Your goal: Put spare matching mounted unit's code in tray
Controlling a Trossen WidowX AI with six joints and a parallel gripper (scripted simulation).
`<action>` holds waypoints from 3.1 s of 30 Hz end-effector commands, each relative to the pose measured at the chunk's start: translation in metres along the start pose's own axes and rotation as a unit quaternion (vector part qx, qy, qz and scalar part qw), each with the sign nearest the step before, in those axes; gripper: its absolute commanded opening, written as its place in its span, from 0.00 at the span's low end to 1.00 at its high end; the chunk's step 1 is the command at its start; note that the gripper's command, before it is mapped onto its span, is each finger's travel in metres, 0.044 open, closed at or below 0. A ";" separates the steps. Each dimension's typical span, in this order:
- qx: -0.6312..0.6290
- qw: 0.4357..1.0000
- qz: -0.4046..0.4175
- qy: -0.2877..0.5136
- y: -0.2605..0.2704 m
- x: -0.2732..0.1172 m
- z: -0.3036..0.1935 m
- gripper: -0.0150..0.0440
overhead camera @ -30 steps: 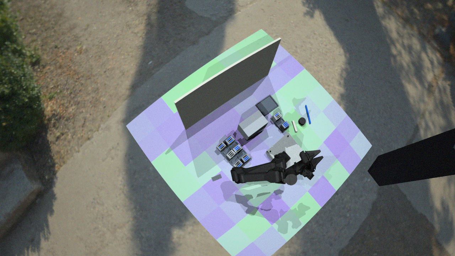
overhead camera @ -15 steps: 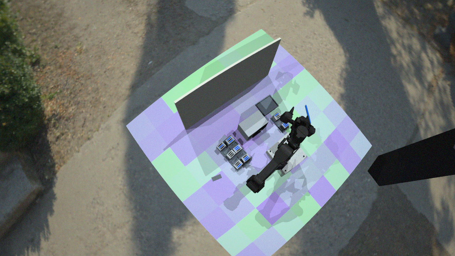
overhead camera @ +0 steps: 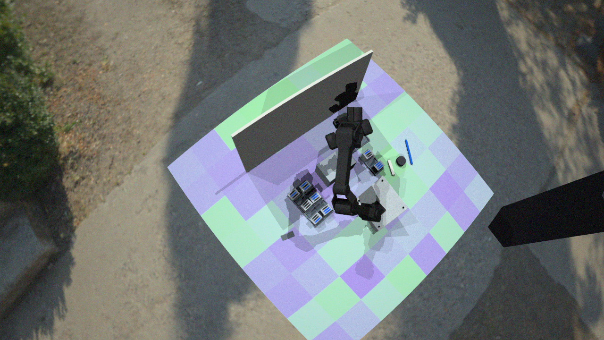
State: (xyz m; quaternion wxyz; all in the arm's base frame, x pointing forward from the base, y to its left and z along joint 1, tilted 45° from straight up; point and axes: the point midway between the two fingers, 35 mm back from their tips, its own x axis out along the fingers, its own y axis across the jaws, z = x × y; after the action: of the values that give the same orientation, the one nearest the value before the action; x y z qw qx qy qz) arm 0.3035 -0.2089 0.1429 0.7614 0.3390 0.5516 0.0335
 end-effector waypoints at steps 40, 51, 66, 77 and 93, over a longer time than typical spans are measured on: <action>-0.610 0.768 0.166 0.099 0.216 0.018 -0.165 1.00; -0.800 0.560 0.212 0.045 0.226 0.003 -0.268 1.00; -0.800 0.559 0.212 0.043 0.243 0.039 -0.276 0.76; -0.801 0.559 0.211 0.043 0.244 0.044 -0.277 0.76; -0.802 0.558 0.209 0.046 0.247 0.069 -0.284 0.76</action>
State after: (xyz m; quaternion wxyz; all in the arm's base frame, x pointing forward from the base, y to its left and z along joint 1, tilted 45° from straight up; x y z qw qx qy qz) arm 0.1648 0.1437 0.1841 0.6647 -0.3099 0.2392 0.6364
